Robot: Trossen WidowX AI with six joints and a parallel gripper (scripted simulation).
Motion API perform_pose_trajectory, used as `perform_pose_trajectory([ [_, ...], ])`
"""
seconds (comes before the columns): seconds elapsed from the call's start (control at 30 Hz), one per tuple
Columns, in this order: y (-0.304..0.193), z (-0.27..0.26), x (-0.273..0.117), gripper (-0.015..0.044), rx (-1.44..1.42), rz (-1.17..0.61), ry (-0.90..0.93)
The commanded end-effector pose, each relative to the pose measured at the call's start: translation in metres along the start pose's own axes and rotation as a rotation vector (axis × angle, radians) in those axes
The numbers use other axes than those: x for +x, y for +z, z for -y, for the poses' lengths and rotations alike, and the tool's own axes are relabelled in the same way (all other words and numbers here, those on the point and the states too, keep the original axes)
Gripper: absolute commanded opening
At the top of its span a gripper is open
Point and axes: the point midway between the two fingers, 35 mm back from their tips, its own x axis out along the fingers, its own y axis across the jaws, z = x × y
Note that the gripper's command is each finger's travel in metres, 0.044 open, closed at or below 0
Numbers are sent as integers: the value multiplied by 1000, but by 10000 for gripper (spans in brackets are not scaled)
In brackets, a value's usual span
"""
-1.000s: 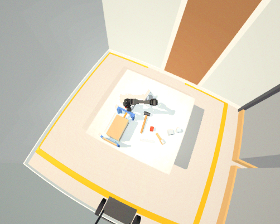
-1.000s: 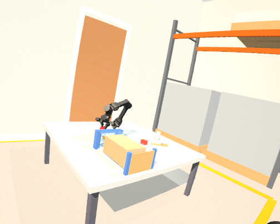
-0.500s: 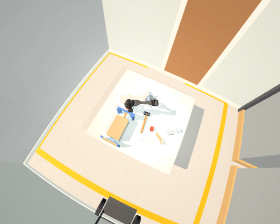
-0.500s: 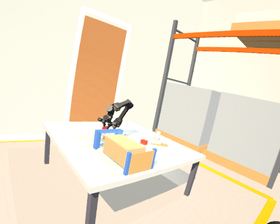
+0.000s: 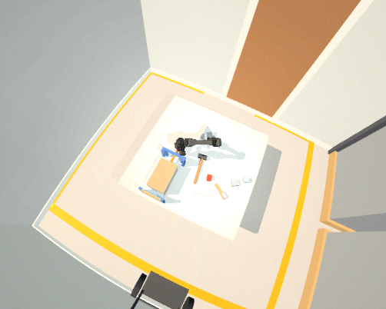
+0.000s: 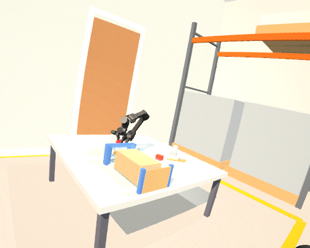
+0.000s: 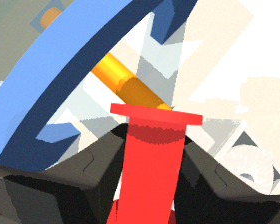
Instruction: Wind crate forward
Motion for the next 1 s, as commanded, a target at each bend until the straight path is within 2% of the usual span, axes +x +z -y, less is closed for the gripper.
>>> perform_pose_trajectory([
  [0.0, -15, -3, -2, 0, 11, -26, 7],
  [0.97, -57, 1, -23, 0, 12, -28, 6],
])
